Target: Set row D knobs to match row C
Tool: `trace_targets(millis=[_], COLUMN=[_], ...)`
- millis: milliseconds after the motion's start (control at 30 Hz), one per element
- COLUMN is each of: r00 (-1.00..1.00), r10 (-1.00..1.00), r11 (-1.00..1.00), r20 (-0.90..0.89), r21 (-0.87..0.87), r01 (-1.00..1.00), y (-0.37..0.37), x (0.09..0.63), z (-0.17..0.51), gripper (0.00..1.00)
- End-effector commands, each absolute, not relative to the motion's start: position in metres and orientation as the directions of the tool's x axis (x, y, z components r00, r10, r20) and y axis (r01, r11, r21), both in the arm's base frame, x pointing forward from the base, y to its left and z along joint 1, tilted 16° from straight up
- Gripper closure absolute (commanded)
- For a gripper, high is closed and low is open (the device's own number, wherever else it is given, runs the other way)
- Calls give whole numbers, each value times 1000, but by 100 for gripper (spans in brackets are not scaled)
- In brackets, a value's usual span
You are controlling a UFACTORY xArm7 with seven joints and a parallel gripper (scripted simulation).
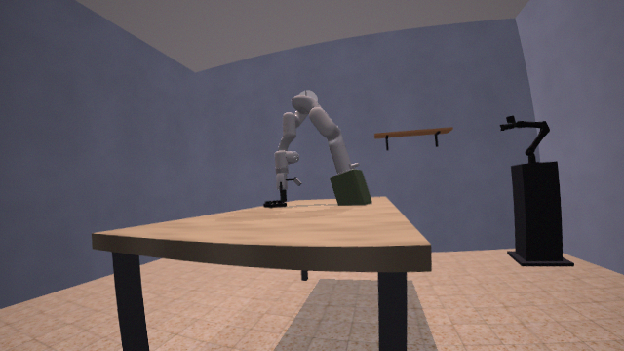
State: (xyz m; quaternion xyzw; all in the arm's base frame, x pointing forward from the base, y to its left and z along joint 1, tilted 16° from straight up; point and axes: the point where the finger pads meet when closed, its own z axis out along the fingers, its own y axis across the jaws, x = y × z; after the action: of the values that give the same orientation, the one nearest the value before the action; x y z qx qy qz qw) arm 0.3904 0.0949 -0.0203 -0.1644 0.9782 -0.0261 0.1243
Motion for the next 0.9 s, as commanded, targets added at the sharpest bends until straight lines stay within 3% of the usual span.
trace_targets(millis=[0,867], r00=[-934,-911], r10=[-245,316], r11=[969,949], r20=[-261,-263], r21=[-79,74], r01=[-232,308], y=[95,95], x=[391,391], z=[-20,-20], gripper=[92,92])
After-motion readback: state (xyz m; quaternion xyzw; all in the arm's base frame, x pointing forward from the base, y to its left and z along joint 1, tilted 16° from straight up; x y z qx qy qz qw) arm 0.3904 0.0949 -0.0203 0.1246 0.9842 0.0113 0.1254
